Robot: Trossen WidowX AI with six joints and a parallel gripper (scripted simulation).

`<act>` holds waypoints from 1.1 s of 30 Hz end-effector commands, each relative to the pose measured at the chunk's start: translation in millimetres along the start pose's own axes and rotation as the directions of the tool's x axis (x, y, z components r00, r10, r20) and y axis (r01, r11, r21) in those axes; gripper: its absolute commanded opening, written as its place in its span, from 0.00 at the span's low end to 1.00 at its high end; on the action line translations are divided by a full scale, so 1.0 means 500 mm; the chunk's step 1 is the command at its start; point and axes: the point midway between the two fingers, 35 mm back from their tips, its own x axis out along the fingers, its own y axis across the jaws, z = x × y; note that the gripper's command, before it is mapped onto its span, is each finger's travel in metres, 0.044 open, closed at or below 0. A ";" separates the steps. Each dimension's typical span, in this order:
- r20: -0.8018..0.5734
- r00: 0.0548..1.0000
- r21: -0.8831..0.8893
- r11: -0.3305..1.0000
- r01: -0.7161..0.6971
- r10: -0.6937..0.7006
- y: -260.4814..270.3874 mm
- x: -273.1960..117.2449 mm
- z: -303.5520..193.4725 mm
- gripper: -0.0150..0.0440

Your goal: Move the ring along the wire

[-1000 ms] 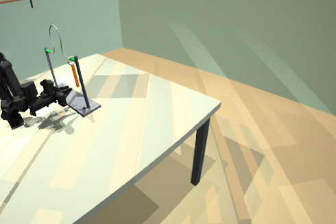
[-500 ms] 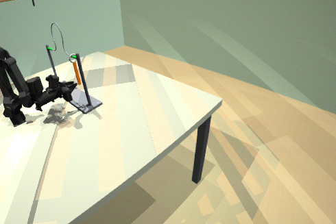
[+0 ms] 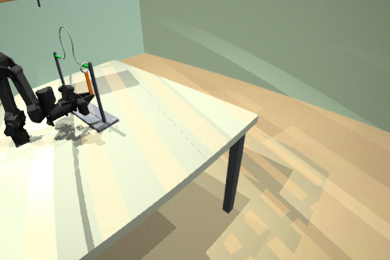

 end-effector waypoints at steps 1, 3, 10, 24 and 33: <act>0.002 1.000 0.004 1.000 0.002 -0.002 -0.002 0.016 0.001 0.53; 0.002 1.000 0.004 1.000 0.002 -0.002 -0.002 0.022 0.001 0.53; 0.003 1.000 0.004 1.000 0.002 -0.002 0.001 0.045 0.002 0.53; 0.005 1.000 0.004 1.000 0.002 -0.002 0.005 0.069 0.002 0.53; 0.005 1.000 0.004 1.000 0.002 -0.002 0.005 0.069 0.002 0.53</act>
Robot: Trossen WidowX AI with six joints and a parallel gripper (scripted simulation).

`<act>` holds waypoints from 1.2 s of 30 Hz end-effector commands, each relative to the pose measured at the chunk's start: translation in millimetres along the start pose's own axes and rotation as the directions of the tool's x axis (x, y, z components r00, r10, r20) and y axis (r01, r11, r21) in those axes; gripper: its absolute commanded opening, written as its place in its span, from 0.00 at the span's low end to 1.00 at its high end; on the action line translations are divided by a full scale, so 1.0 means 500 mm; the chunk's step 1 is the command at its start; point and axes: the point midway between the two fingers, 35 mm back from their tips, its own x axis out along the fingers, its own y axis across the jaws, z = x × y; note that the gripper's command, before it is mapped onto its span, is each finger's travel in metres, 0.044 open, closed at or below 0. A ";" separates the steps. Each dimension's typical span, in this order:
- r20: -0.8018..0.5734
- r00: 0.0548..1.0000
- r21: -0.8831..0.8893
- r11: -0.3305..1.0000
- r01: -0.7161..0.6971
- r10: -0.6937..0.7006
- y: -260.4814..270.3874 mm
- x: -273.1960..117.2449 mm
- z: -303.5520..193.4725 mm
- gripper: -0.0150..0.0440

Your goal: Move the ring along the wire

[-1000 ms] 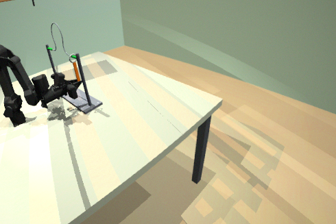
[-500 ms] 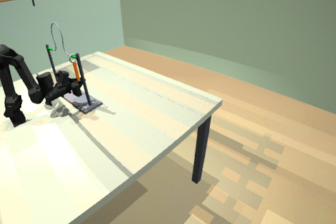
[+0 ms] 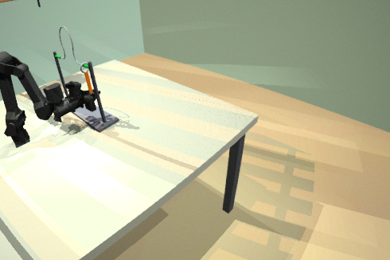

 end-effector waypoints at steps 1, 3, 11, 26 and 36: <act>0.000 1.000 0.005 1.000 0.004 -0.004 -0.002 0.001 0.000 0.53; 0.000 1.000 0.005 1.000 0.004 -0.004 -0.002 0.001 0.000 0.53; 0.000 1.000 0.000 1.000 0.000 0.000 0.000 0.000 0.000 0.35; 0.000 1.000 0.000 1.000 0.000 0.000 0.000 0.000 0.000 0.00; 0.001 1.000 0.004 1.000 0.002 -0.002 -0.002 0.001 0.020 0.00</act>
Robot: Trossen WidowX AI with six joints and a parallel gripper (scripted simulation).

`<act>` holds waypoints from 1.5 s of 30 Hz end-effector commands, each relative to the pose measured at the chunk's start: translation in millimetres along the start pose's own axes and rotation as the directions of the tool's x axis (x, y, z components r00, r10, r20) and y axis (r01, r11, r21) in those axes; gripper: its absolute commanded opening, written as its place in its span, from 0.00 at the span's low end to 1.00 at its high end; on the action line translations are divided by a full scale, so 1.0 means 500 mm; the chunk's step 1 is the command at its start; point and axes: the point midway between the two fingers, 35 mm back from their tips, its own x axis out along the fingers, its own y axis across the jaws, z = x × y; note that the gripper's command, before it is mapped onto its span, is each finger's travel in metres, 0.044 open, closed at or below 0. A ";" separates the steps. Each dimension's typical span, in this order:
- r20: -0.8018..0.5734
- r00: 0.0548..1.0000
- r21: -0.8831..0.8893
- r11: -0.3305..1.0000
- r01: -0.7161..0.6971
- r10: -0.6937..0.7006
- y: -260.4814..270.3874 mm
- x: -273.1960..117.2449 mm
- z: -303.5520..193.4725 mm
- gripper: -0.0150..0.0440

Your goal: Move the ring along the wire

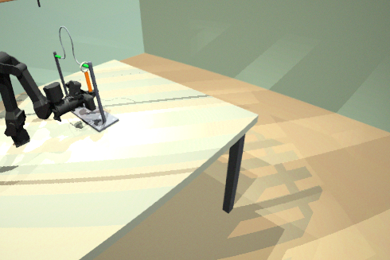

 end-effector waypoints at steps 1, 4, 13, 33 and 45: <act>0.008 1.000 -0.004 1.000 0.002 -0.002 -0.002 0.001 0.015 0.00; 0.008 1.000 -0.004 1.000 0.002 -0.002 -0.002 0.001 0.015 0.00; 0.008 1.000 -0.004 1.000 0.002 -0.002 -0.002 0.001 0.015 0.00; 0.008 1.000 -0.002 1.000 0.001 -0.001 0.017 0.001 0.015 0.00; 0.007 1.000 0.002 1.000 0.000 0.000 0.042 0.001 0.014 0.00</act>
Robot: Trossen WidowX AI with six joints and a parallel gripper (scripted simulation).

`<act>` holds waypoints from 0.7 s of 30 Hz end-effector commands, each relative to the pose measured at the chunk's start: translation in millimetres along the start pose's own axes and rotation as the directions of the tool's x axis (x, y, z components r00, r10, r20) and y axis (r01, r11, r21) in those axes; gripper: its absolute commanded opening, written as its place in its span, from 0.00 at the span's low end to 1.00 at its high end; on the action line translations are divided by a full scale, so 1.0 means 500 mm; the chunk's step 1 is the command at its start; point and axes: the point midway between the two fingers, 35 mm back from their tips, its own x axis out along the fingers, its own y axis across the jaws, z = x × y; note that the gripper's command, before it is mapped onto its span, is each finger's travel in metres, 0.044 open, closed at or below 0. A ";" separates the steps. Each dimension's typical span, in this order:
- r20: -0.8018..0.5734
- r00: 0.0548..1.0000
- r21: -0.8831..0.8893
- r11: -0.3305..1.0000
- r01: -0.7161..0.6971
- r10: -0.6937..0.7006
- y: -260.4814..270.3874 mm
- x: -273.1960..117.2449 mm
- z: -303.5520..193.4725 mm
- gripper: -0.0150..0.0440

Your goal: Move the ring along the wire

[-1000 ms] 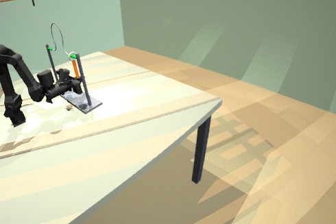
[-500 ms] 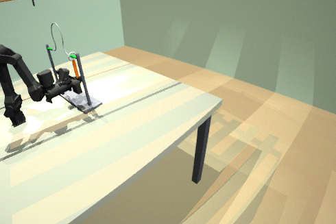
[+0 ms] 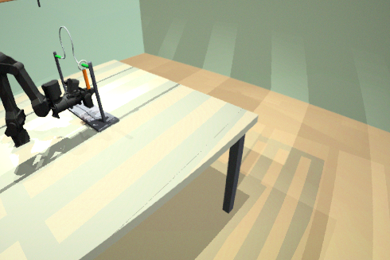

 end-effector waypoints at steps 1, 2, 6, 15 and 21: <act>0.003 1.000 0.005 1.000 0.002 -0.002 0.010 -0.001 0.002 0.00; 0.003 1.000 0.006 1.000 0.002 -0.002 0.013 -0.001 0.002 0.00; 0.003 1.000 0.012 1.000 0.001 -0.001 0.022 -0.001 0.002 0.00; 0.002 1.000 0.047 0.999 0.001 -0.001 0.048 -0.001 0.002 0.00; 0.003 1.000 0.097 0.995 0.000 -0.001 0.072 -0.001 0.003 0.00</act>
